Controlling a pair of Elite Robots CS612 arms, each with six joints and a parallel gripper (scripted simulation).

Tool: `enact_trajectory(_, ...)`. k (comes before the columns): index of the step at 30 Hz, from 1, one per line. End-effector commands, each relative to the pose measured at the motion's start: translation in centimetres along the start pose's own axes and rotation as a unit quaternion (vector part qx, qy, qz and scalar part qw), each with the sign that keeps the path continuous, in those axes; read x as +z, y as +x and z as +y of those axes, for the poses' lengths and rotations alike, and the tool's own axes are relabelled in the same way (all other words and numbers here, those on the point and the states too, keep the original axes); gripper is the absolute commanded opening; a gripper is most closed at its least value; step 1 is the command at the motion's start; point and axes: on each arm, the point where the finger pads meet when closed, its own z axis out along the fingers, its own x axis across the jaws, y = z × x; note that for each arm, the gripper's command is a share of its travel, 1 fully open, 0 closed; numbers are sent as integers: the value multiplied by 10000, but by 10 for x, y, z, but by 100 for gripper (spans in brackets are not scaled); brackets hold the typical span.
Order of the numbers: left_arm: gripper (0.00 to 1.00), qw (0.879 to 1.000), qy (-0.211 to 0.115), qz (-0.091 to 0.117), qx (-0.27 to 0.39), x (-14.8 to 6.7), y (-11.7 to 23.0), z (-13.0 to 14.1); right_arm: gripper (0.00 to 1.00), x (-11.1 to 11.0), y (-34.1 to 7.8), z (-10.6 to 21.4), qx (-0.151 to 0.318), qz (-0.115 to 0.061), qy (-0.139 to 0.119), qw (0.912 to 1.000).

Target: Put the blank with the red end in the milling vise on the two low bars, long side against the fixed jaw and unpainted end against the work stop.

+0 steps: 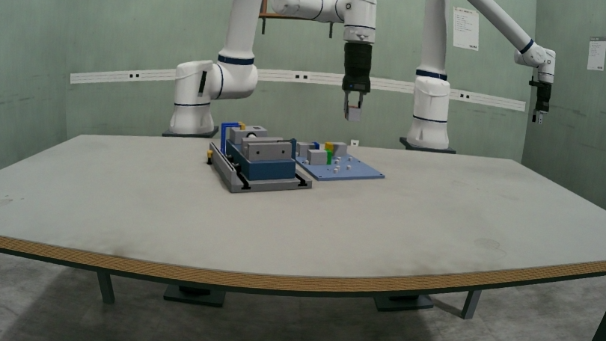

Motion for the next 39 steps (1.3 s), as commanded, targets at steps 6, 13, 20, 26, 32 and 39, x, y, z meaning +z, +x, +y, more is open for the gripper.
enact_trajectory(6, 100, 10000, -8, -2, 0, -1, 0, 1, 0, -1, 1, 1, -637, 8, -9, 9980)
enact_trajectory(13, 100, 10000, -8, -2, 0, -1, 0, 1, 0, -1, 1, 1, -977, 8, -10, 9952)
enact_trajectory(20, 100, 10000, -8, -2, 0, -1, 0, 1, 0, -1, 1, 1, -1451, 7, -10, 9894)
enact_trajectory(26, 100, 10000, -8, -2, 0, -1, 0, 1, 0, -1, 1, 1, -1788, 7, -11, 9839)
enact_trajectory(32, 100, 10000, -8, -2, 0, -1, 0, 1, 0, -1, 1, 1, -2122, 7, -11, 9772)
enact_trajectory(39, 100, 10000, -8, -2, 0, -1, 0, 1, 0, -1, 1, 1, -2586, 6, -11, 9660)
